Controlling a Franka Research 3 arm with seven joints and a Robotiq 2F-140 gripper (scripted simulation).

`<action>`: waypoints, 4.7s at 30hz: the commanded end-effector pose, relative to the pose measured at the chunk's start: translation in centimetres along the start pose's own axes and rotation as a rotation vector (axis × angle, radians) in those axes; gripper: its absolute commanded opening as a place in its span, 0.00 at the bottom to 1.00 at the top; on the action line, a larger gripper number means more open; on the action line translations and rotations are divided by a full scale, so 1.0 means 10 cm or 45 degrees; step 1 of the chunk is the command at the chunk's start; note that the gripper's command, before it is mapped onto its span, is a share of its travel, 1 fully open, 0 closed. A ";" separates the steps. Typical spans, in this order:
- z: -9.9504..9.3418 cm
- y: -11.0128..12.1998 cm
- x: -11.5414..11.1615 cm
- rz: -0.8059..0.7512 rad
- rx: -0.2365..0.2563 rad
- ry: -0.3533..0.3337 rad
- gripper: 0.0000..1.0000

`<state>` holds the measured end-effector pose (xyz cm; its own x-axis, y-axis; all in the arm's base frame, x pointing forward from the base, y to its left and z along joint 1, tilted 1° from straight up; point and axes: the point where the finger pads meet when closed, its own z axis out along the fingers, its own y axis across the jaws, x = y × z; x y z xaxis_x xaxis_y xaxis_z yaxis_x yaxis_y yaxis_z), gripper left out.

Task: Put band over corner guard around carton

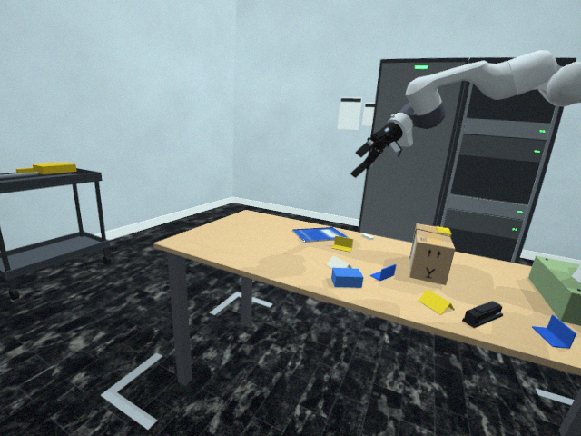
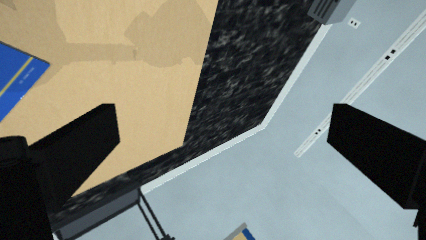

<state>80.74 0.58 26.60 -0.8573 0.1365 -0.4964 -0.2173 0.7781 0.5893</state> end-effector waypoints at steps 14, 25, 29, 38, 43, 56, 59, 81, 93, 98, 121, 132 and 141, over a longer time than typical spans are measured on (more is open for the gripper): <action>0.00 0.00 0.00 0.000 0.000 0.000 1.00; 0.00 0.00 0.02 0.002 0.005 0.007 1.00; 0.00 0.00 0.08 0.006 0.017 0.022 1.00; -0.01 -0.01 0.27 0.021 0.059 0.076 1.00; -0.04 -0.02 0.49 0.037 0.109 0.136 1.00; -0.18 -0.07 1.19 0.076 0.273 0.308 1.00; -0.24 -0.09 1.42 0.085 0.328 0.359 1.00; -0.79 -0.24 2.87 0.080 0.692 0.631 1.00; -0.99 -0.29 3.33 0.050 0.811 0.697 1.00; -1.05 -0.30 3.47 0.037 0.845 0.715 1.00; -1.10 -0.32 3.59 0.025 0.875 0.729 1.00; -1.10 -0.32 3.59 0.025 0.875 0.729 1.00; -1.07 -0.37 3.61 0.078 0.891 0.709 1.00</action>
<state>45.53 -3.73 13.84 -0.9995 -0.0282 0.0134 -0.0283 0.9996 -0.0066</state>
